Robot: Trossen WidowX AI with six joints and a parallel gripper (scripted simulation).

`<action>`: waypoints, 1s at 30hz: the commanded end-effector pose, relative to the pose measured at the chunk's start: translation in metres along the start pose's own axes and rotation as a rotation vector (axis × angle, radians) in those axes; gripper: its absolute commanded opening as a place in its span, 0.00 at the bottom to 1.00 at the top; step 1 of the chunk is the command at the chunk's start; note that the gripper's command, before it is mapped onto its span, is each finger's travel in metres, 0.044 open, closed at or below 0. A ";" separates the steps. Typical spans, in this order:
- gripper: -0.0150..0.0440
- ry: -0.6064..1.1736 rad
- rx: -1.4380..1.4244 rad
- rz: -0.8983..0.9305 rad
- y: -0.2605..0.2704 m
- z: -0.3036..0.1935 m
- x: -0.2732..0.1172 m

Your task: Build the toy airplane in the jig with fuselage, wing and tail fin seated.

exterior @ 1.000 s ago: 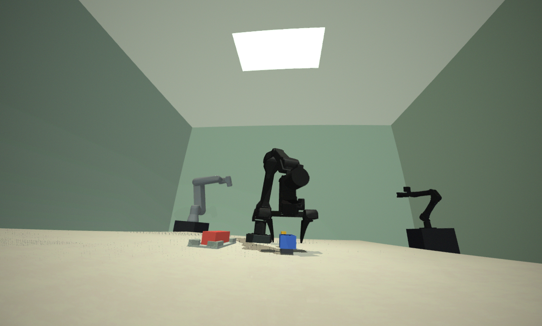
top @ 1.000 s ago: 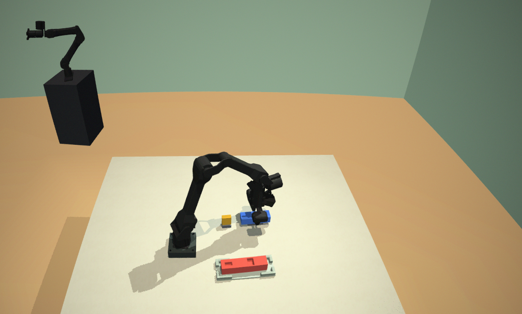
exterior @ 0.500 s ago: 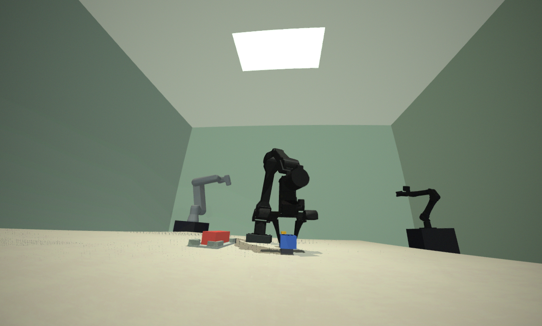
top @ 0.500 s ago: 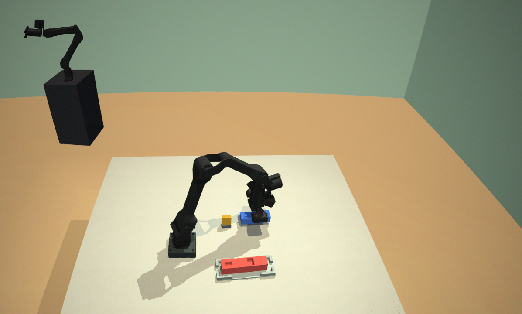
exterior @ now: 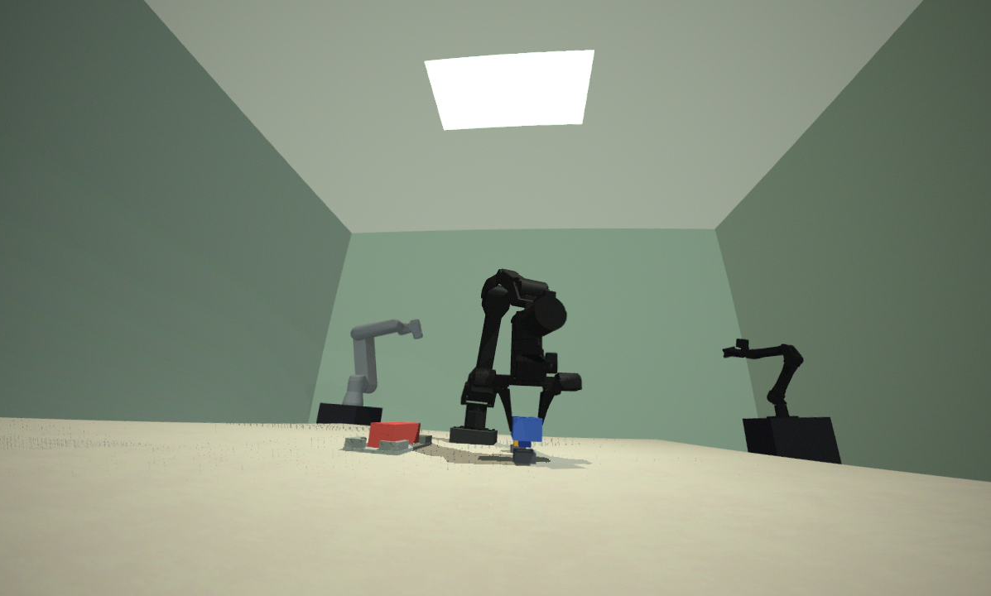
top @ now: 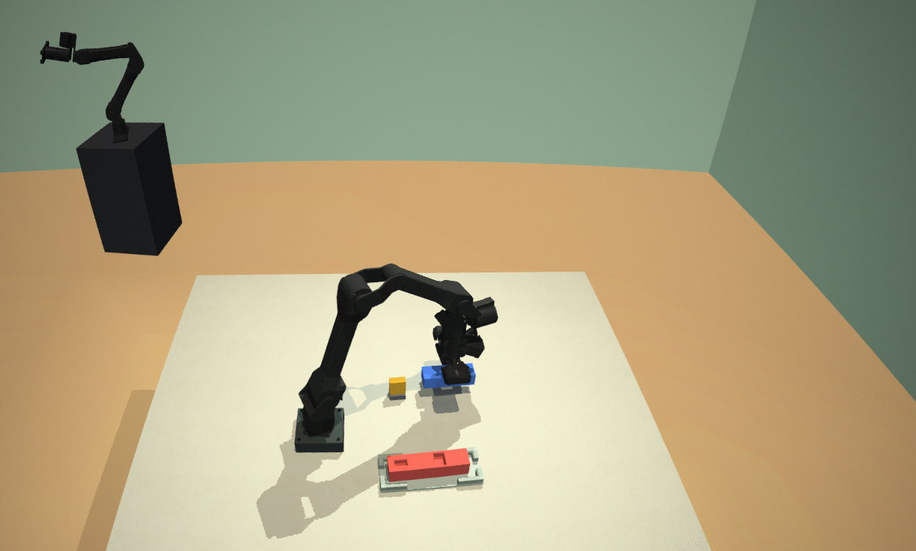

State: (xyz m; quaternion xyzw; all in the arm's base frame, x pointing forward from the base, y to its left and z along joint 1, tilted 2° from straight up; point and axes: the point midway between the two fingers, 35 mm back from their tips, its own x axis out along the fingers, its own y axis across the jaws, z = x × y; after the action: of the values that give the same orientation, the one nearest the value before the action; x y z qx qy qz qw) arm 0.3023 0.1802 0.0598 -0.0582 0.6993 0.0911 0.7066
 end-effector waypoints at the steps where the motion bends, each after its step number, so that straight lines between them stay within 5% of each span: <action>1: 0.25 -0.011 0.001 0.001 0.001 0.004 -0.015; 30: 0.25 -0.013 0.003 0.006 -0.002 -0.002 -0.105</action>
State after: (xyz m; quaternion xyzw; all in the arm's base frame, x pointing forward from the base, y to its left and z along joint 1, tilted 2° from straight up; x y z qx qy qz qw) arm 0.3003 0.1736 0.1545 -0.0552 0.6976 0.0895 0.7087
